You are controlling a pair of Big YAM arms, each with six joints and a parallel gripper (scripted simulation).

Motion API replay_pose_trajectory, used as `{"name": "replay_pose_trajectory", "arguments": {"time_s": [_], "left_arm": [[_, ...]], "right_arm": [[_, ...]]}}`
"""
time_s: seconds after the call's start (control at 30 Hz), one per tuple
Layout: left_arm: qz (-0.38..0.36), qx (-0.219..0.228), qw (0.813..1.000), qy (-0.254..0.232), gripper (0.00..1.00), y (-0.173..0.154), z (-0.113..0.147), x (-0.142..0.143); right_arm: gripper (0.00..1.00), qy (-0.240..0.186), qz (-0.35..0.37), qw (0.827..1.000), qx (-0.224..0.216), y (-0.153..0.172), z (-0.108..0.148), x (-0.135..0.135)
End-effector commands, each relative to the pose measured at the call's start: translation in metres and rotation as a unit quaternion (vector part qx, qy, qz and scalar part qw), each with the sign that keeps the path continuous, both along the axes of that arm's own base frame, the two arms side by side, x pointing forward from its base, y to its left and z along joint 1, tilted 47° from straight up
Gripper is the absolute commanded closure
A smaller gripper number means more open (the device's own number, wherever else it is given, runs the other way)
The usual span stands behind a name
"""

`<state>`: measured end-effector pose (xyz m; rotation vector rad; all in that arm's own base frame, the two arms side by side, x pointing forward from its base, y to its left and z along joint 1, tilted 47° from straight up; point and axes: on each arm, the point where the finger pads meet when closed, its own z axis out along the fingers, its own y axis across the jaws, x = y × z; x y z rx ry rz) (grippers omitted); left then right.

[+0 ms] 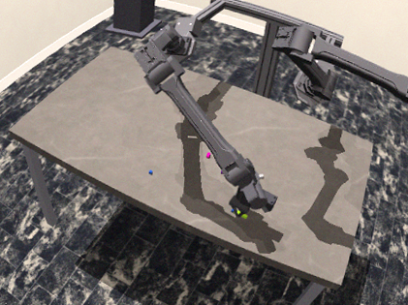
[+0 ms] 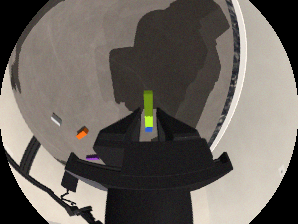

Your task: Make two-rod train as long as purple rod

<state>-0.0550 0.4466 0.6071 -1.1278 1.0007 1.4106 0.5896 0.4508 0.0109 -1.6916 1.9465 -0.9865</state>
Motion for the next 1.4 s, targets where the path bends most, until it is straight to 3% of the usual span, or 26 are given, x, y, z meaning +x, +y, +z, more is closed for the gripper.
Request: {"name": "replay_pose_trajectory", "arguments": {"time_s": [0.0,0.2,0.33,0.67,0.73,0.77,0.87,0.97,1.07,1.17,1.2,1.37], "left_arm": [[0.002,0.012,1.000,-0.002,0.00,-0.008,0.007,-0.003],[0.002,0.012,1.000,-0.002,0.00,-0.008,0.007,-0.003],[0.002,0.012,1.000,-0.002,0.00,-0.008,0.007,-0.003],[0.002,0.012,1.000,-0.002,0.00,-0.008,0.007,-0.003],[0.002,0.012,1.000,-0.002,0.00,-0.008,0.007,-0.003],[0.002,0.012,1.000,-0.002,0.00,-0.008,0.007,-0.003],[0.002,0.012,1.000,-0.002,0.00,-0.008,0.007,-0.003],[0.002,0.012,1.000,-0.002,0.00,-0.008,0.007,-0.003],[0.002,0.012,1.000,-0.002,0.00,-0.008,0.007,-0.003],[0.002,0.012,1.000,-0.002,0.00,-0.008,0.007,-0.003],[0.002,0.012,1.000,-0.002,0.00,-0.008,0.007,-0.003],[0.002,0.012,1.000,-0.002,0.00,-0.008,0.007,-0.003]], "right_arm": [[0.77,-0.004,-0.002,1.000,0.004,-0.007,0.010,0.009],[0.77,-0.004,0.001,1.000,0.004,-0.004,0.014,0.005],[0.77,-0.005,0.011,1.000,0.008,0.017,0.023,-0.018],[0.77,-0.006,0.011,1.000,0.008,0.028,0.055,-0.051],[0.77,-0.006,0.011,1.000,0.008,0.028,0.055,-0.051],[0.77,-0.003,-0.008,1.000,0.004,0.010,0.051,-0.036],[0.77,-0.004,0.009,1.000,0.005,0.030,0.064,-0.063],[0.77,-0.001,0.011,1.000,0.002,0.034,0.065,-0.072],[0.77,0.003,0.008,1.000,-0.002,0.031,0.060,-0.073],[0.77,0.000,-0.012,1.000,0.002,0.012,0.065,-0.053],[0.00,-0.004,-0.012,1.000,0.006,0.015,0.068,-0.052],[0.00,-0.004,0.003,1.000,0.007,0.030,0.068,-0.065]]}}
